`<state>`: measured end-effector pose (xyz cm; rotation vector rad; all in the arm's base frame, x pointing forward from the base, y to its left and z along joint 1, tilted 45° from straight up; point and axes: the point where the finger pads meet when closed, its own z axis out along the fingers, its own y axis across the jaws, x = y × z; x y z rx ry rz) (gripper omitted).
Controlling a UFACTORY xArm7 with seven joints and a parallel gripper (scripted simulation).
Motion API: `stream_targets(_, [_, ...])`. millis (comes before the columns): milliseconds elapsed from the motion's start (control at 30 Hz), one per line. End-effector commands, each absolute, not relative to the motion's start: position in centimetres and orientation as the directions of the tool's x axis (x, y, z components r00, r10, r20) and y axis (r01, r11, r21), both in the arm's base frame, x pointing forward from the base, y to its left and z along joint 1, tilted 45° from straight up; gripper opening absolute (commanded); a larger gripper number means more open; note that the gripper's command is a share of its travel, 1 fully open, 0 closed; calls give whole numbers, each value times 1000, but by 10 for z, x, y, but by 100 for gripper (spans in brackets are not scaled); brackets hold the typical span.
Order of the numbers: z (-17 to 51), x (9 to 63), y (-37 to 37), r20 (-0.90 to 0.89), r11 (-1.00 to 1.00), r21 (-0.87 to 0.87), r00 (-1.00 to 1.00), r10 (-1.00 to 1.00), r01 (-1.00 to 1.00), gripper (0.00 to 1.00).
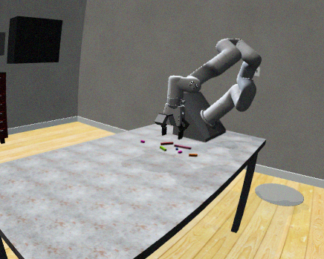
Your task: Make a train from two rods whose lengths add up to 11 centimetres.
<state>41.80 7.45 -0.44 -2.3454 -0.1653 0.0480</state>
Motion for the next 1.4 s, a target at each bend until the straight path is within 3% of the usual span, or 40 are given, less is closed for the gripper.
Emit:
stream_targets(0, [-4, 419, 73, 18, -697, -709, 991, 131, 105, 100])
stream_targets(833, [-4, 414, 72, 18, -697, -709, 991, 131, 105, 100])
stream_targets(1100, [-6, 342, 63, 17, -698, -709, 991, 130, 104, 100])
stream_targets(1367, [-6, 341, 62, 17, -698, -709, 991, 130, 104, 100])
